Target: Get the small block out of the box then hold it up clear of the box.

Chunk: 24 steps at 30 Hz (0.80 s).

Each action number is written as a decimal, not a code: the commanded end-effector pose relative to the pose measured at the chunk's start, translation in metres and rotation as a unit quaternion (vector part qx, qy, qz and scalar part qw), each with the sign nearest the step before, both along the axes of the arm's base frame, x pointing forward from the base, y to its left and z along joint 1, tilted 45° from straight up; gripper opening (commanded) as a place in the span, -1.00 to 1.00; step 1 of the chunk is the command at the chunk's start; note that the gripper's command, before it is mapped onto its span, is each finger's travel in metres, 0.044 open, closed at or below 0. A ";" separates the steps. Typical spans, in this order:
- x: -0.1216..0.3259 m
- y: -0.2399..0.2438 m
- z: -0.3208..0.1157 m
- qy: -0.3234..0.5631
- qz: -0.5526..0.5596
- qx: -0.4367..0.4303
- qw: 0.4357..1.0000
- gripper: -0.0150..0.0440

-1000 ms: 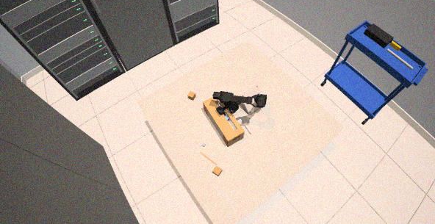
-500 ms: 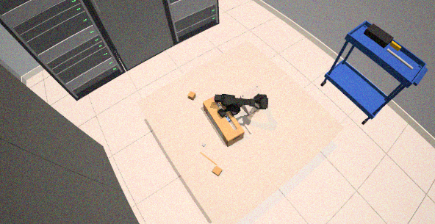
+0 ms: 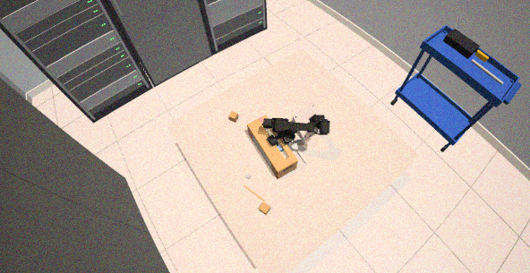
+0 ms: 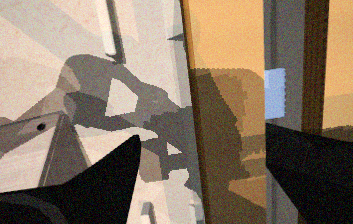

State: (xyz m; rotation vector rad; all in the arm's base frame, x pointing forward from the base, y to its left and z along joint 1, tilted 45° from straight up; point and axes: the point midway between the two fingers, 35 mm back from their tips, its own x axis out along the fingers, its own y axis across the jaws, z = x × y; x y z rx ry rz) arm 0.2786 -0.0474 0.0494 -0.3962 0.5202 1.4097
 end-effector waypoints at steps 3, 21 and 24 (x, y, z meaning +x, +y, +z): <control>0.000 0.009 0.008 0.002 -0.001 0.004 1.000 0.86; 0.004 0.029 0.027 0.003 -0.001 0.004 1.000 0.86; 0.005 0.032 0.031 0.003 -0.001 0.005 1.000 0.86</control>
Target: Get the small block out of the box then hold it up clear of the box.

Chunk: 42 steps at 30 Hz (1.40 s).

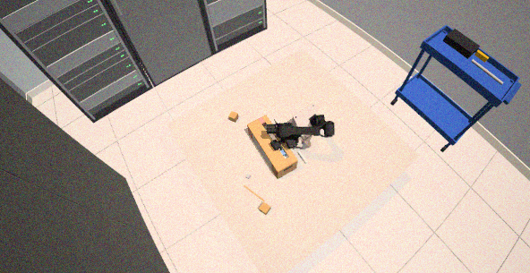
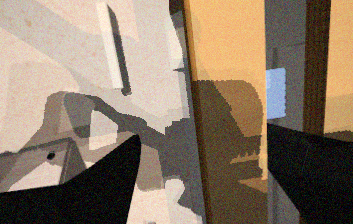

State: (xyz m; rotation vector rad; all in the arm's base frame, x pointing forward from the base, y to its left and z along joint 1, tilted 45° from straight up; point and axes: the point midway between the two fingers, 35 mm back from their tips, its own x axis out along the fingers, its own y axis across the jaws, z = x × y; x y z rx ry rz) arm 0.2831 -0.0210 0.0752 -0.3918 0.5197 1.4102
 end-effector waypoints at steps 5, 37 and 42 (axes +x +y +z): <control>0.001 0.011 0.010 0.001 0.000 0.003 1.000 0.86; 0.005 -0.028 0.014 0.004 -0.014 -0.008 1.000 0.86; -0.018 -0.098 -0.011 0.004 -0.021 0.000 1.000 0.86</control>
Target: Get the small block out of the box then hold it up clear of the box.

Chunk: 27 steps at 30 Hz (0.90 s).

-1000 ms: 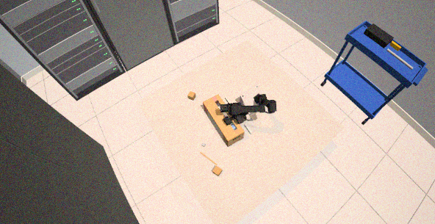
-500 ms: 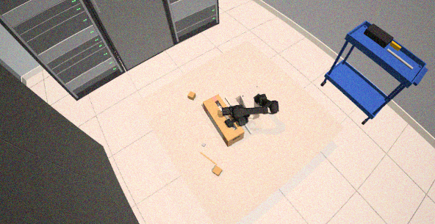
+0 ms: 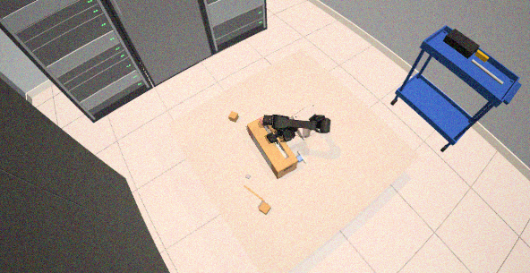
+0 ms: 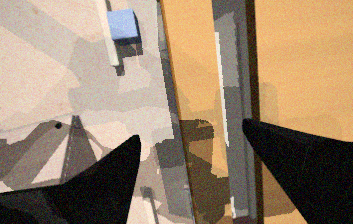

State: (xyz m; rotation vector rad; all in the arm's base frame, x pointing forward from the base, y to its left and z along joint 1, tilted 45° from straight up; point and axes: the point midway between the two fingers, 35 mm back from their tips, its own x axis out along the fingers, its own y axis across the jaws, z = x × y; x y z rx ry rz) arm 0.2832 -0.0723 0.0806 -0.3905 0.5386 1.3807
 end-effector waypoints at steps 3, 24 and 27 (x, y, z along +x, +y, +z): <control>-0.023 -0.056 -0.020 0.000 -0.007 0.010 1.000 0.86; -0.026 0.049 0.096 -0.491 0.280 -0.234 0.791 0.47; -0.036 0.067 0.111 -0.558 0.327 -0.267 0.714 0.47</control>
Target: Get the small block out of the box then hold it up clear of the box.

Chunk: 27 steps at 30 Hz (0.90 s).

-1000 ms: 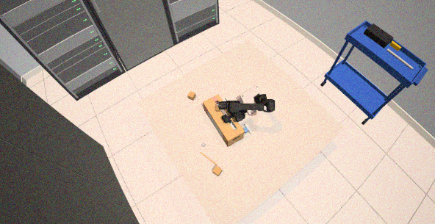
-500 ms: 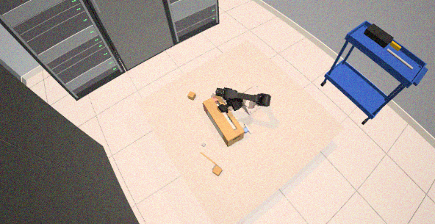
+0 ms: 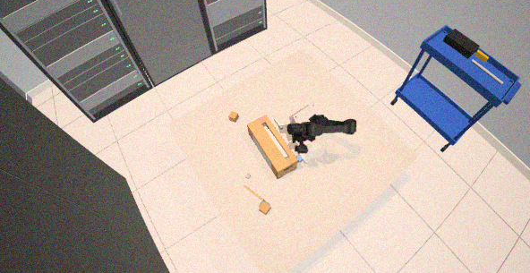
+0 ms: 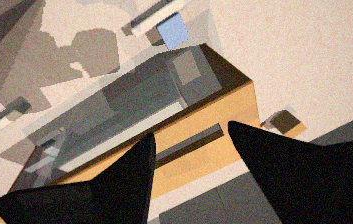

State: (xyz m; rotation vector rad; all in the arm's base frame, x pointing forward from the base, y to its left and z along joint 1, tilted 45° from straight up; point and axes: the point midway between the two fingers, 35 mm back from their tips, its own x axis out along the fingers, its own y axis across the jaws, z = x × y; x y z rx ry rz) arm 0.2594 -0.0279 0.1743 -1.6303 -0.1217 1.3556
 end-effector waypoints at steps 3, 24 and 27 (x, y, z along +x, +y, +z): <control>-0.015 0.026 0.020 -0.127 0.086 -0.067 0.986 0.47; -0.010 0.093 -0.045 -0.147 0.105 -0.076 0.981 0.47; -0.010 0.093 -0.045 -0.147 0.105 -0.076 0.981 0.47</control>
